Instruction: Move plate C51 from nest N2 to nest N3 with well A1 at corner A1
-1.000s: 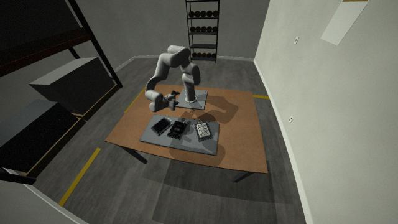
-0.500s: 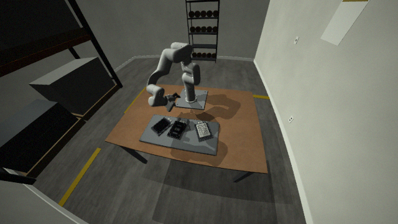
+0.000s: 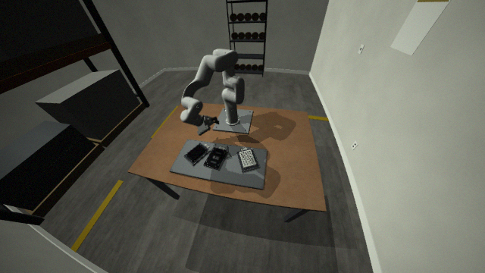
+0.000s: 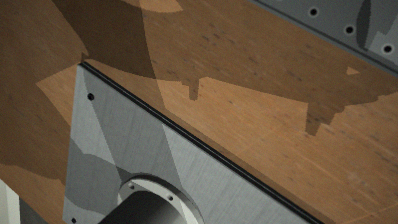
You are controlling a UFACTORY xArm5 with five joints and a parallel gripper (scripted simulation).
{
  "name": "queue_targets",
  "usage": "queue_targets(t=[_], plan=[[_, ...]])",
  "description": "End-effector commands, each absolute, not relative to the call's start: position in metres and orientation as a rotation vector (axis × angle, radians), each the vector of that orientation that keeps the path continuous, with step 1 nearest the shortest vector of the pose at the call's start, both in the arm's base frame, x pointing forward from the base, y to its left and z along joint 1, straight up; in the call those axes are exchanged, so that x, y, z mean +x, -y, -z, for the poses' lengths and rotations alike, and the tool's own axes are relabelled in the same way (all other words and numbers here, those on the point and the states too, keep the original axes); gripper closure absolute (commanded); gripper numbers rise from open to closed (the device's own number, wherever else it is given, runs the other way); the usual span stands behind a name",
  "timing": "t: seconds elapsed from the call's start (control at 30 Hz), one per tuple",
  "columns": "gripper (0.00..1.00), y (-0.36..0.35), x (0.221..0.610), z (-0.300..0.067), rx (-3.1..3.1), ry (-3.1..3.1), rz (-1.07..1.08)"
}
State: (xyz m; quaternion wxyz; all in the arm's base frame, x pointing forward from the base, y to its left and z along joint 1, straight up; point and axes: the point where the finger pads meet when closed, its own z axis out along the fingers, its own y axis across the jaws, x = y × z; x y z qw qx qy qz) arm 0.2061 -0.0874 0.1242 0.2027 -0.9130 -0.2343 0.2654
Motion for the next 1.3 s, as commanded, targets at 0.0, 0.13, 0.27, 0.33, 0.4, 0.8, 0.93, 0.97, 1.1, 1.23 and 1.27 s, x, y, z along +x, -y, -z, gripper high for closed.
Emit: queue_targets(t=[0.0, 0.13, 0.27, 0.33, 0.4, 0.8, 0.93, 0.97, 1.1, 1.23, 1.27], plan=[[0.0, 0.093, 0.213, -0.122, -2.687, 0.503, -0.682], [0.0, 0.097, 0.219, -0.12, -2.785, 0.366, -0.625], [0.0, 0.102, 0.225, -0.119, -2.83, 0.292, -0.593], [0.0, 0.107, 0.231, -0.119, -2.871, 0.216, -0.557], [0.0, 0.107, 0.231, -0.119, -2.909, 0.138, -0.52], [0.0, 0.124, 0.251, -0.124, -3.036, -0.261, -0.308], [0.0, 0.128, 0.256, -0.126, -3.059, -0.434, -0.207], [0.0, 0.131, 0.259, -0.128, -3.061, -0.477, -0.18], [0.0, 0.136, 0.265, -0.132, -3.059, -0.652, -0.071], [0.0, 0.139, 0.267, -0.134, -3.047, -0.767, 0.004], [0.0, 0.139, 0.267, -0.134, -3.047, -0.767, 0.004]])
